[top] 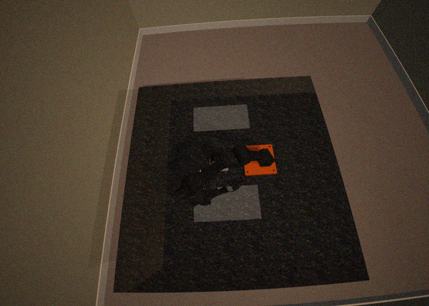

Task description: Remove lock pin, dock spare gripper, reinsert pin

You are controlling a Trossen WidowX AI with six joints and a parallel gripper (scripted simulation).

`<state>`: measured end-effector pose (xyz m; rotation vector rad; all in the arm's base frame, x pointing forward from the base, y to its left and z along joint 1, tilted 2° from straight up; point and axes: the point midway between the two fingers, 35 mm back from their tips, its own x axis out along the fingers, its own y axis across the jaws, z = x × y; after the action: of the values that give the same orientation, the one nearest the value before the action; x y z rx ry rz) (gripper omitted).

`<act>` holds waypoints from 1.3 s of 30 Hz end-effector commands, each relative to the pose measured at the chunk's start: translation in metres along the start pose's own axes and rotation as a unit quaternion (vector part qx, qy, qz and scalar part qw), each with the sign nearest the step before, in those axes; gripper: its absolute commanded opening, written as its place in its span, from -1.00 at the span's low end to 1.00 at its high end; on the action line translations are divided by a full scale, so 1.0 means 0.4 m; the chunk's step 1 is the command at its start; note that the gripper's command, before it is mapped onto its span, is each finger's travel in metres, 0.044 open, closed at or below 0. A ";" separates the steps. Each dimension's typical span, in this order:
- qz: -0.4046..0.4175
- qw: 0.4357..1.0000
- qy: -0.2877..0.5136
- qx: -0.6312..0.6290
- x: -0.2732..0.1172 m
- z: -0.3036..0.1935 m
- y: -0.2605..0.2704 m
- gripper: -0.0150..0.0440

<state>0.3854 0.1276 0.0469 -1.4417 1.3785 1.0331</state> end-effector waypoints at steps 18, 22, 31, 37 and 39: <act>0.004 1.000 -0.002 -0.003 0.035 0.010 0.005 -0.49; 0.004 1.000 -0.002 -0.003 0.035 0.010 0.005 -0.49; 0.004 1.000 -0.002 -0.003 0.024 0.007 0.003 -0.49; 0.003 1.000 -0.002 -0.003 -0.012 -0.001 0.000 -0.49; 0.003 1.000 -0.002 -0.003 -0.024 -0.005 0.000 -0.49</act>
<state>0.3843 0.1270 0.0471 -1.4418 1.3881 1.0415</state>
